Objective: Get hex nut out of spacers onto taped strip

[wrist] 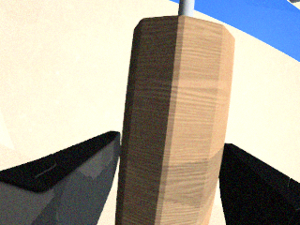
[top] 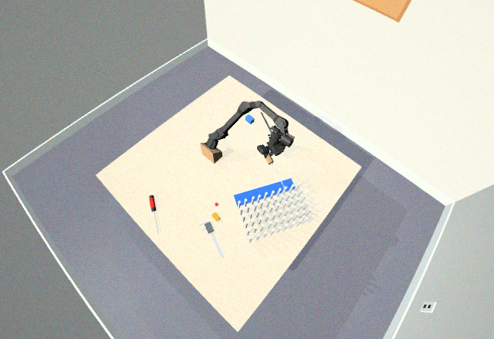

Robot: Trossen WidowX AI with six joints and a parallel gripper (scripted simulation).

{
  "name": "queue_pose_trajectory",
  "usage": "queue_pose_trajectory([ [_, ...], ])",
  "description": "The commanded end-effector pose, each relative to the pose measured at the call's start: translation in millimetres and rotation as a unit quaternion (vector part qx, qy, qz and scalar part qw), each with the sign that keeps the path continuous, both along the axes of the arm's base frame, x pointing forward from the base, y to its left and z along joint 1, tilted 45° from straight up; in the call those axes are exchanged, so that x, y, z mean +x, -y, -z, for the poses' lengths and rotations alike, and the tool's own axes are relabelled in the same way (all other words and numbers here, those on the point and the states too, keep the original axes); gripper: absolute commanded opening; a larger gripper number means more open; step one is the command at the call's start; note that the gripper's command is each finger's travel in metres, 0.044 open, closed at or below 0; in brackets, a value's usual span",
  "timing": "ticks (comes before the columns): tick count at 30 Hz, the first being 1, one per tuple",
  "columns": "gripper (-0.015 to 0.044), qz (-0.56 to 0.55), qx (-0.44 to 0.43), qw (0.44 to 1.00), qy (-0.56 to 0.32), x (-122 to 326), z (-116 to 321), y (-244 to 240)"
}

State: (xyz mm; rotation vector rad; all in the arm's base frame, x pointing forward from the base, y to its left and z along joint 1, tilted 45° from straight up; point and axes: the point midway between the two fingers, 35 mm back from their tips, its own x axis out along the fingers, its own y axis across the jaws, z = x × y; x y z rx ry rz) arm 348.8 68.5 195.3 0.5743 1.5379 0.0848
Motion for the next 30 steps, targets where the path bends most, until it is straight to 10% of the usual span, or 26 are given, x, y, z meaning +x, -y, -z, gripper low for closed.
queue_pose_trajectory([
  [1, 0.0, -0.024, 0.0, 1.0, 0.018, 13.7, 11.5, 25.7],
  [30, 0.0, -0.238, 0.042, 0.965, 0.104, 32.7, 115.9, 181.9],
])
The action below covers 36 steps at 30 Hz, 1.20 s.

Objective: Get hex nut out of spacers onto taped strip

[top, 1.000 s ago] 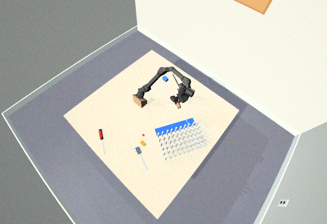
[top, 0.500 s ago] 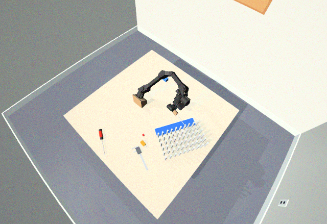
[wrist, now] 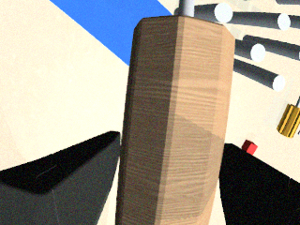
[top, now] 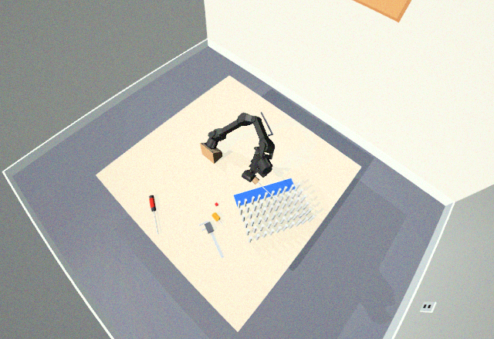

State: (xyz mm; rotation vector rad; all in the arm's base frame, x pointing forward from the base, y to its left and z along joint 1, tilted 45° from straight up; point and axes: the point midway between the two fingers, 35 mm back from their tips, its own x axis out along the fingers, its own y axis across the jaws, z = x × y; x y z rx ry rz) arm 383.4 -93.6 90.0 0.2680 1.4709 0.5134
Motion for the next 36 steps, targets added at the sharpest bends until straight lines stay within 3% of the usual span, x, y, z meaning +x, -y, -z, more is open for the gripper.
queue_pose_trajectory([
  [1, 0.0, -0.029, 0.012, 0.999, 0.022, -3.0, 14.7, 25.3],
  [17, 0.0, -0.137, 0.063, 0.982, 0.116, -35.9, 81.0, 108.0],
  [36, 0.0, -0.233, 0.098, 0.927, 0.276, -107.3, 161.4, 180.7],
])
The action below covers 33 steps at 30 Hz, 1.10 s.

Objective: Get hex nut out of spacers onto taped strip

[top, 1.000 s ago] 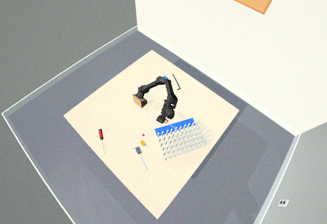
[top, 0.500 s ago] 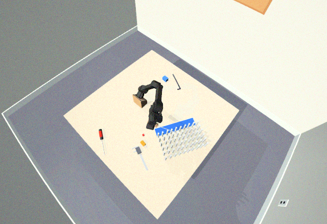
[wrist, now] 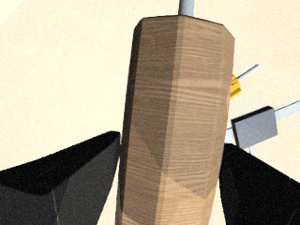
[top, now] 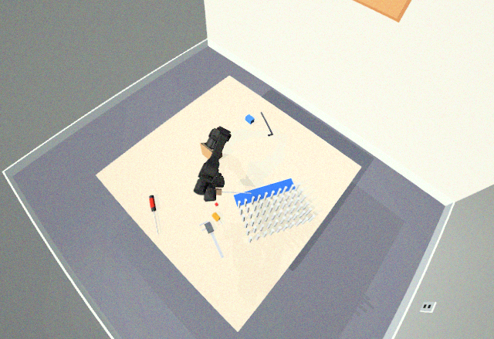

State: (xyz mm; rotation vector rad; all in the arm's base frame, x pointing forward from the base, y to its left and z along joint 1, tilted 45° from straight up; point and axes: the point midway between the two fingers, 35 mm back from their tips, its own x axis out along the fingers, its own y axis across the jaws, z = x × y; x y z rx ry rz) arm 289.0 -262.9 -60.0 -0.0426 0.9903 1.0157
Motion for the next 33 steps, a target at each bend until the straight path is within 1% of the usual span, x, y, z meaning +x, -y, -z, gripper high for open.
queue_pose_trajectory([
  [1, 0.0, -0.014, 0.007, 0.999, 0.046, -17.3, 15.5, 14.2],
  [15, 0.0, -0.055, 0.015, 0.98, 0.192, -80.3, 70.7, 40.0],
  [33, 0.0, -0.055, 0.015, 0.979, 0.194, -80.3, 77.9, 36.4],
])
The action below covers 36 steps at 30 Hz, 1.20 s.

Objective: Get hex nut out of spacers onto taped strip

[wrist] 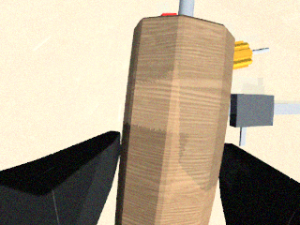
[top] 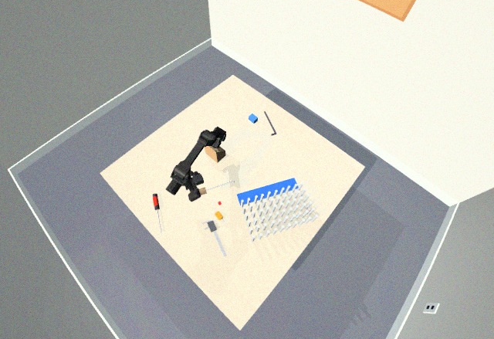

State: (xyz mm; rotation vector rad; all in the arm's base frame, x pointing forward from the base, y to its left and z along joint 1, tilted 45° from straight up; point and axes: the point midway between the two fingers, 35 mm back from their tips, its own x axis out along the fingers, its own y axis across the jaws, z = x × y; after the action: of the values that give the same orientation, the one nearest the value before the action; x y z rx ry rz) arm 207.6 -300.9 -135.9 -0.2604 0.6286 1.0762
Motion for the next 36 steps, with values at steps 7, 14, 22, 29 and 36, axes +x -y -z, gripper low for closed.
queue_pose_trajectory([
  [7, 0.0, 0.001, 0.0, 1.0, 0.005, 1.7, 7.3, -4.9],
  [14, 0.0, 0.001, 0.0, 1.0, 0.005, 2.2, 12.5, -8.3],
  [22, 0.0, 0.001, 0.0, 1.0, 0.005, 2.8, 18.5, -12.2],
  [29, 0.0, 0.001, 0.0, 1.0, 0.005, 3.2, 23.6, -15.7],
  [36, 0.0, 0.001, 0.0, 1.0, 0.005, 3.6, 28.6, -19.3],
])
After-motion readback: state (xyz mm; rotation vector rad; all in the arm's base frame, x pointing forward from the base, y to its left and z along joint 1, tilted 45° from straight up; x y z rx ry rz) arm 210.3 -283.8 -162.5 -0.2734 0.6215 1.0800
